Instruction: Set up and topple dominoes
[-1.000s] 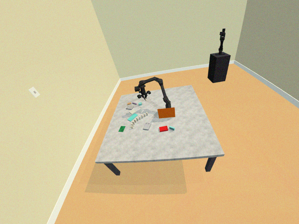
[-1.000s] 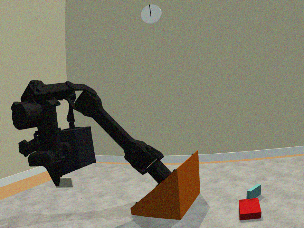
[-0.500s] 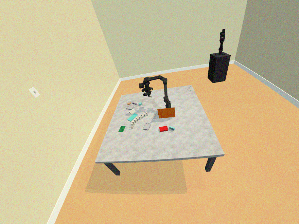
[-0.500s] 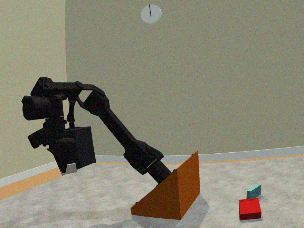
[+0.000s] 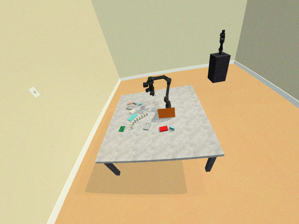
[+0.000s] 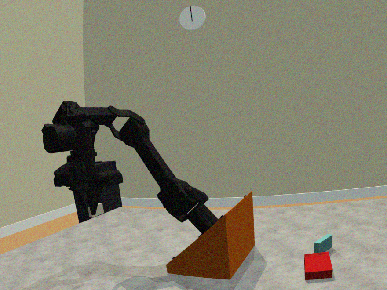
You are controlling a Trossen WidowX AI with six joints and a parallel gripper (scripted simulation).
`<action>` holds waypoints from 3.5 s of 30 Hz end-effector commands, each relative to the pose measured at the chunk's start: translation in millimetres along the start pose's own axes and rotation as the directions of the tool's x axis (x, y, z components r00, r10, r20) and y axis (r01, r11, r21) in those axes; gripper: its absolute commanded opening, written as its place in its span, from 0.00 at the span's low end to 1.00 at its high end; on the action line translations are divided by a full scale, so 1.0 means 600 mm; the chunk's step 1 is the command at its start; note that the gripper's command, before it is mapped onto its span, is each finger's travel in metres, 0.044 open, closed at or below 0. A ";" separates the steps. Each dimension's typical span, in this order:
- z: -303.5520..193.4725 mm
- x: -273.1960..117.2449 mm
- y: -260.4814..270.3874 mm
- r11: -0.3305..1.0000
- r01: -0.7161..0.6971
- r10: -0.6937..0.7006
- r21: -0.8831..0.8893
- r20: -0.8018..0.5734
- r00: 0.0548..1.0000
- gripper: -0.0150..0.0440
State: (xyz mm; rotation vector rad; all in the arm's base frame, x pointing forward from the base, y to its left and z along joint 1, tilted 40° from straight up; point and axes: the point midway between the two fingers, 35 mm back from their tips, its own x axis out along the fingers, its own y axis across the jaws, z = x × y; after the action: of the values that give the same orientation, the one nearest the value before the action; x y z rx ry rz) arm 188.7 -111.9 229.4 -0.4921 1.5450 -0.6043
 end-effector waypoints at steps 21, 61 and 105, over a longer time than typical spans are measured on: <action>-0.025 0.068 0.054 0.924 -0.381 0.379 0.031 0.066 0.923 0.30; 0.001 0.103 0.058 0.788 -0.605 0.501 -0.112 0.688 0.525 0.30; -0.064 0.059 -0.002 0.999 0.023 0.030 -0.030 0.999 0.021 0.30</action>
State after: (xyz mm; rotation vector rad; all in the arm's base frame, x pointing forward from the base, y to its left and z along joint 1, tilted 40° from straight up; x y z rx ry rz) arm 150.2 -134.3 204.2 -0.6907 0.1001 -0.0487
